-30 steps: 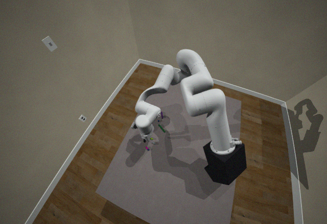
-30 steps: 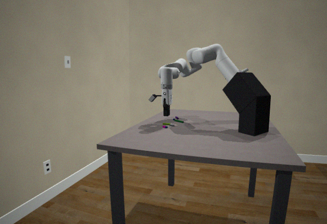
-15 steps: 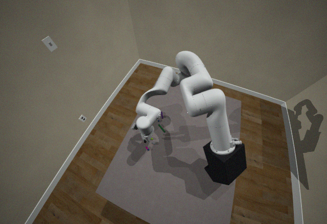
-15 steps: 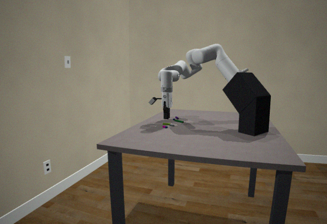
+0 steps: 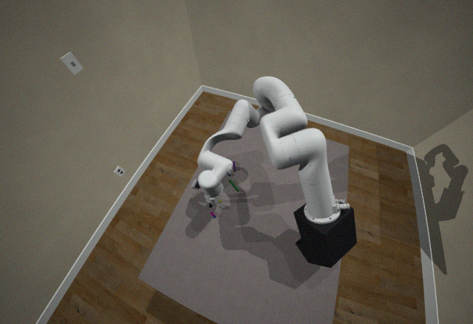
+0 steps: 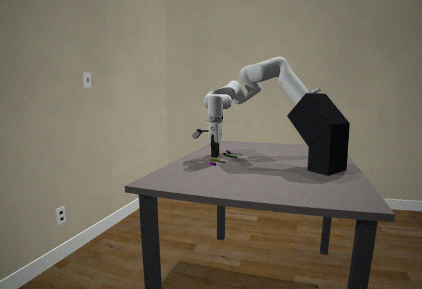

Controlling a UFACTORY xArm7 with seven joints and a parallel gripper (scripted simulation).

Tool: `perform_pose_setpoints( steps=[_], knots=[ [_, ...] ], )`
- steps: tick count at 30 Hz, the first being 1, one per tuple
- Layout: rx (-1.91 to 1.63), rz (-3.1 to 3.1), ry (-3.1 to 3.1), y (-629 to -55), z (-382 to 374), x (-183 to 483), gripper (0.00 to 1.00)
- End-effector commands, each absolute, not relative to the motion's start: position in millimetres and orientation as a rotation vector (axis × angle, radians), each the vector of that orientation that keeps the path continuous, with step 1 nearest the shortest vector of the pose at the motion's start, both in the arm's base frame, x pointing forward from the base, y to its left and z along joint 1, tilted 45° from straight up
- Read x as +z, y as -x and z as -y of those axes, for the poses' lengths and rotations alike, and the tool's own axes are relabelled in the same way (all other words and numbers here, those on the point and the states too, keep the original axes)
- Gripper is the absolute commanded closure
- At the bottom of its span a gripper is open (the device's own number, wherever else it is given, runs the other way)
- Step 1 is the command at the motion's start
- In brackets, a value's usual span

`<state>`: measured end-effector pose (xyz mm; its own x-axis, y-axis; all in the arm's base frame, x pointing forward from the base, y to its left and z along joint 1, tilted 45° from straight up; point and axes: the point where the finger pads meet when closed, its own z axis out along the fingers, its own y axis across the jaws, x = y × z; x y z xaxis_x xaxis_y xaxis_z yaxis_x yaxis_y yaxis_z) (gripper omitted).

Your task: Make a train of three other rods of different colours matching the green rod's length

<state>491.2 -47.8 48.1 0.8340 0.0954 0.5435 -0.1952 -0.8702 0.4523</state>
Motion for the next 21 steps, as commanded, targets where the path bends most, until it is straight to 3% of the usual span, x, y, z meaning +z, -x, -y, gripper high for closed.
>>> perform_pose_setpoints(
  steps=[1,21],
  knots=[
    [0.783,0.070,-2.511,-494.1,48.6,45.4,0.76],
    [0.783,0.070,-2.511,-495.3,49.8,43.6,0.76]
  ],
)
